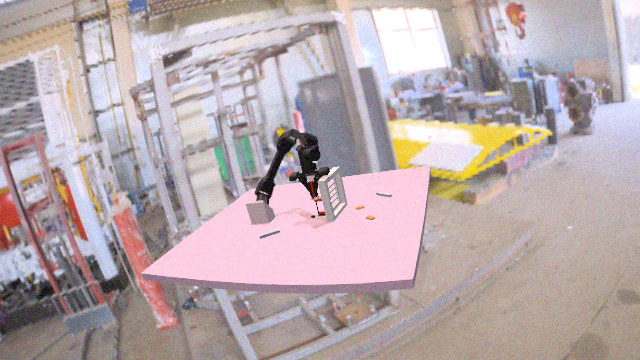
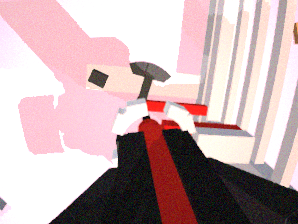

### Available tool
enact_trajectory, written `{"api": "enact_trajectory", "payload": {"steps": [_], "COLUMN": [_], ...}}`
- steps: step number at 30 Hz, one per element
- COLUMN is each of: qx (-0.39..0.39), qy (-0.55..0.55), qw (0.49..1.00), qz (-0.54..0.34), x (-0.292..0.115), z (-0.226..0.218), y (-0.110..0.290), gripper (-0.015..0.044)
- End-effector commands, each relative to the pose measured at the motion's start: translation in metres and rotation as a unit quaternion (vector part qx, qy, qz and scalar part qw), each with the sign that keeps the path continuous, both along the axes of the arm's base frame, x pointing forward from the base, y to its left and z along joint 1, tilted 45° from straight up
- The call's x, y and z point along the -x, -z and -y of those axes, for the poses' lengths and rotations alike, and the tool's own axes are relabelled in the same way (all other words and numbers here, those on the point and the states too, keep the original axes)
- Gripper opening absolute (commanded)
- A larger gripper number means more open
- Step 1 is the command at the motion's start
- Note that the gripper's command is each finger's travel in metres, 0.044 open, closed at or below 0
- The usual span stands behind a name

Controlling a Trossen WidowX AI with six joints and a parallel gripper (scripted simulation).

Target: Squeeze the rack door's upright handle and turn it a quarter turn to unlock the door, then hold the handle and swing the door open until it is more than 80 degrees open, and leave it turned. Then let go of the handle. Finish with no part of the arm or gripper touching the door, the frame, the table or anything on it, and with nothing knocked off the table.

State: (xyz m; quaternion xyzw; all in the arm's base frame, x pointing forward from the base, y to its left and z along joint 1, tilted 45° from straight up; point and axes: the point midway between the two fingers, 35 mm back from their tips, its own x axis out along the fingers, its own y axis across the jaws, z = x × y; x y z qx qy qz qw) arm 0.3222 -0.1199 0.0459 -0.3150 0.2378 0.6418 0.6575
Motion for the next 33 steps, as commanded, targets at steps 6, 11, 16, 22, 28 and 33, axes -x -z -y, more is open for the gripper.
{"api": "enact_trajectory", "payload": {"steps": [6, 11, 16, 22, 28, 33], "qx": [-0.001, -0.001, -0.001, -0.002, -0.006, -0.009], "qy": [0.000, 0.000, 0.000, 0.011, 0.059, 0.097], "qw": [1.000, 1.000, 1.000, 1.000, 0.997, 0.991], "qz": [0.000, 0.000, 0.000, -0.011, -0.057, -0.094], "x": [0.000, 0.000, 0.000, 0.001, 0.006, 0.011], "z": [0.000, 0.000, 0.000, -0.001, -0.003, -0.005], "y": [0.000, 0.000, 0.000, -0.001, -0.002, -0.004], "gripper": [0.0100, 0.0066, 0.0033, 0.0028, 0.0028, 0.0028]}}
